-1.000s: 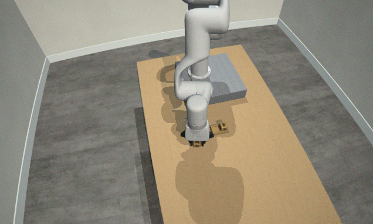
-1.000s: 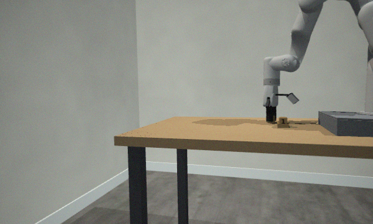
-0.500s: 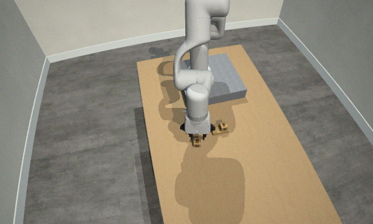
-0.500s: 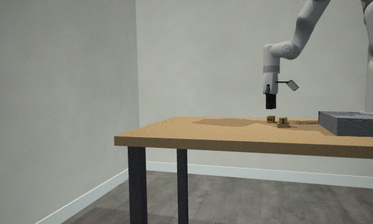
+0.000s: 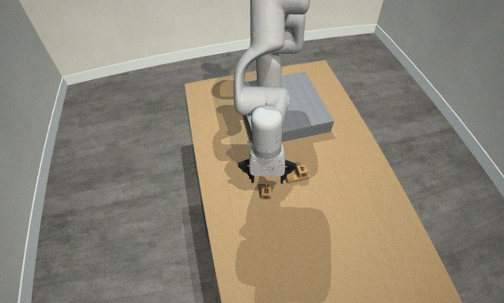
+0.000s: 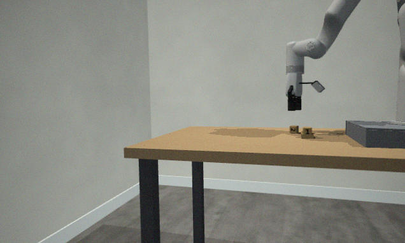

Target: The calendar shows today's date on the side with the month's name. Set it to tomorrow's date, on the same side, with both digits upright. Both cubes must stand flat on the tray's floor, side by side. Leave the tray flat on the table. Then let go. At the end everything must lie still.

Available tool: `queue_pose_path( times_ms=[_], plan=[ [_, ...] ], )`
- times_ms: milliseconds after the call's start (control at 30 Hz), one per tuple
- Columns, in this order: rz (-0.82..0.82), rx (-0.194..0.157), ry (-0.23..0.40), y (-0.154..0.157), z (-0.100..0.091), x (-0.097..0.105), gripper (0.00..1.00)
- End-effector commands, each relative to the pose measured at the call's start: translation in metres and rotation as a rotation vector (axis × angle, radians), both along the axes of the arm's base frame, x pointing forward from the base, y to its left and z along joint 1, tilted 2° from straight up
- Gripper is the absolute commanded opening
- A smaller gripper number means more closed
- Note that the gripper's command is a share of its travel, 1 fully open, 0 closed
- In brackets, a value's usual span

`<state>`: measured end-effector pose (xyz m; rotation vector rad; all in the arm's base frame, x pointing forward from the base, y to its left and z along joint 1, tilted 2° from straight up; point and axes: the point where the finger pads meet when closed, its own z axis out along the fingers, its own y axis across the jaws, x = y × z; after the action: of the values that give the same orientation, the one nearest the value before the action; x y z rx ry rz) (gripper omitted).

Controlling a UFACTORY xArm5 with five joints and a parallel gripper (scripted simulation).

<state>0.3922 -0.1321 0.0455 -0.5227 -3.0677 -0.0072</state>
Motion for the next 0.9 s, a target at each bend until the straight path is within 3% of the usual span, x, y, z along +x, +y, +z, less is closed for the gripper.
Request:
queue_pose_path(
  times_ms=[0, 633, 867],
  plan=[
    [0.0, -0.001, -0.004, -0.0005, 0.0017, 0.0014, 1.0],
    [-0.005, -0.001, -0.004, -0.0005, 0.0017, 0.0014, 1.0],
    [-0.095, -0.004, -0.003, -0.0005, 0.0016, 0.0014, 1.0]
  ],
)
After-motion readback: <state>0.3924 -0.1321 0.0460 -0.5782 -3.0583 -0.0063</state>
